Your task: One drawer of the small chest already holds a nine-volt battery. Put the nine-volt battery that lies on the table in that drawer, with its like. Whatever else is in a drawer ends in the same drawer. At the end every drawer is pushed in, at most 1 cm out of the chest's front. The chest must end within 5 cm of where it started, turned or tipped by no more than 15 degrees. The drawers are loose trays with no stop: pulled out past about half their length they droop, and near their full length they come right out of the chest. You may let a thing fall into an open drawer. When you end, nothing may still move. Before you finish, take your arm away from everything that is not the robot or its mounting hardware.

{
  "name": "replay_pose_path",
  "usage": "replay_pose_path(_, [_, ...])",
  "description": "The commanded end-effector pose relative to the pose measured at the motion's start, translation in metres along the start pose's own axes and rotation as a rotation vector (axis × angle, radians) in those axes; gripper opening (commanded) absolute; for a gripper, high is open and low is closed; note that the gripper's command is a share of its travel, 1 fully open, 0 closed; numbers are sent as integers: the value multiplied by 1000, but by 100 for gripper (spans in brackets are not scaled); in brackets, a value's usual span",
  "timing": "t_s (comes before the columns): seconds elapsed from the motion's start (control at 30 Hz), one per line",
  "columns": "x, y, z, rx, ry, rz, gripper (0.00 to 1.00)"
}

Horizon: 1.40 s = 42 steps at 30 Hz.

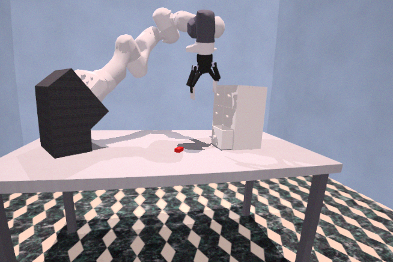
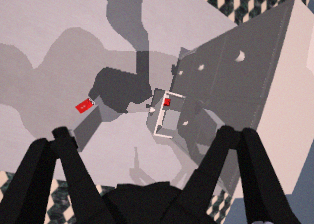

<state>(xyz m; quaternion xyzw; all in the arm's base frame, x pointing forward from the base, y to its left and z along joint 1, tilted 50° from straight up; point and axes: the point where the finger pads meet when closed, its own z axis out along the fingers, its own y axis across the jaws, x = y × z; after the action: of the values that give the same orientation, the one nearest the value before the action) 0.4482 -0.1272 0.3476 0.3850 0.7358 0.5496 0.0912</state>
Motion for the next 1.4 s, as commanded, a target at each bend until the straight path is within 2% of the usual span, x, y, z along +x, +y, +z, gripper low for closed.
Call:
replay_pose_path(0.0, [1, -4, -5, 35, -12, -249, 100])
replay_pose_path(0.27, [6, -10, -14, 114, -25, -473, 100])
replay_pose_path(0.33, [6, -10, -14, 114, -25, -473, 100])
replay_pose_path(0.83, [14, -19, -29, 240, -46, -830, 100])
replay_pose_path(0.9, [14, -19, -29, 240, -46, -830, 100])
replay_pose_path(1.37, [19, -25, -38, 322, -59, -1060, 100])
